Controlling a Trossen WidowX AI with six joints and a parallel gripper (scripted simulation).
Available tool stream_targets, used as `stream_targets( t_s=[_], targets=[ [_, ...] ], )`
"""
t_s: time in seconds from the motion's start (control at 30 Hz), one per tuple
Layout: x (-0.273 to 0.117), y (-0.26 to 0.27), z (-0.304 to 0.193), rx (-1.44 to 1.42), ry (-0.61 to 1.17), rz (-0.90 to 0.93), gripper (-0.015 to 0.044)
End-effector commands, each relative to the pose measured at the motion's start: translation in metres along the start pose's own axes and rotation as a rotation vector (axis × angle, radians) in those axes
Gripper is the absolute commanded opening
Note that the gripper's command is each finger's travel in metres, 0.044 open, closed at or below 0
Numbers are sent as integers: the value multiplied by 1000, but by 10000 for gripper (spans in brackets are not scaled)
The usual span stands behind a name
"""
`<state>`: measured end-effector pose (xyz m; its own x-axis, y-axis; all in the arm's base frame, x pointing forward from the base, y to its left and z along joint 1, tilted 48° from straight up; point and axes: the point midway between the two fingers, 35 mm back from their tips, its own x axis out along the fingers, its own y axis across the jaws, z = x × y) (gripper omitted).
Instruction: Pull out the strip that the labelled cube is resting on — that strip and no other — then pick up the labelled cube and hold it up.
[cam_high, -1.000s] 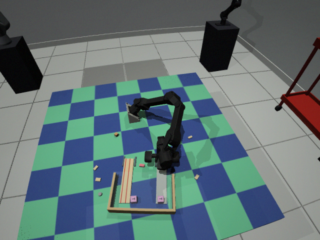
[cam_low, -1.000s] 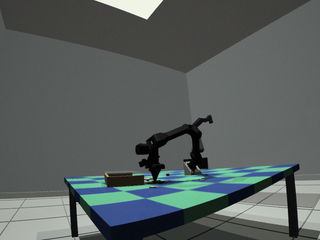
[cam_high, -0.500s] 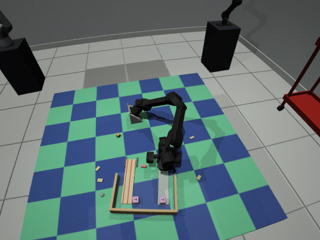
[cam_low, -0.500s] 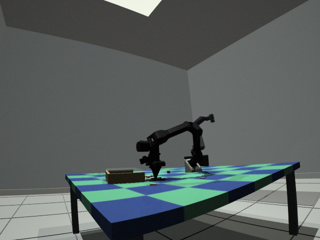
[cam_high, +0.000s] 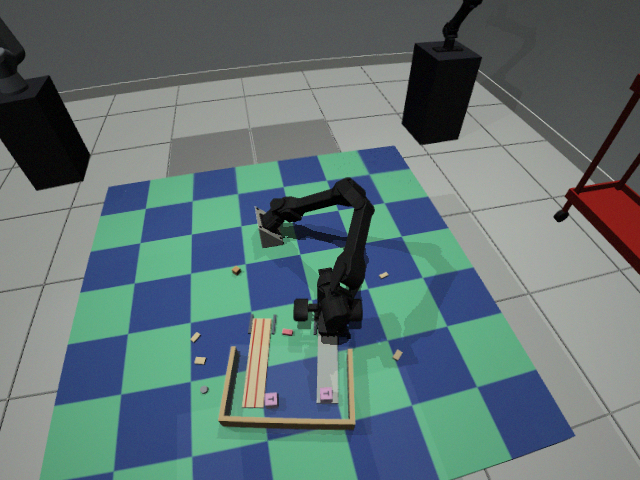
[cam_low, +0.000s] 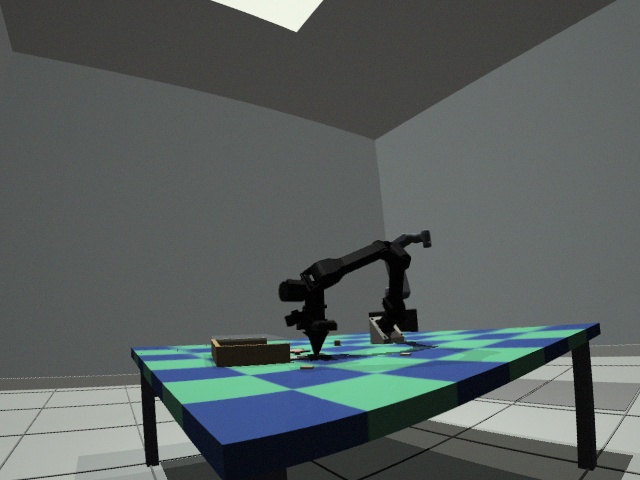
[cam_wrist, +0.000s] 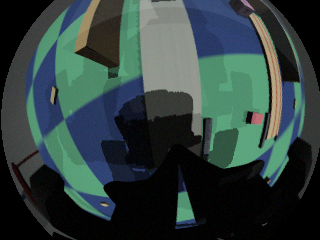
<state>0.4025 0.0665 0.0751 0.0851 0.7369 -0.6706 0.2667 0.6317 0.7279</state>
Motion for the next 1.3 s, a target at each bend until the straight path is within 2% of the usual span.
stream_targets(
  t_s=[0.0, 1.27],
  targets=[
    [6, -1, -12, 11, 21, -1, 0],
    [7, -1, -68, 13, 23, -1, 0]
  ],
)
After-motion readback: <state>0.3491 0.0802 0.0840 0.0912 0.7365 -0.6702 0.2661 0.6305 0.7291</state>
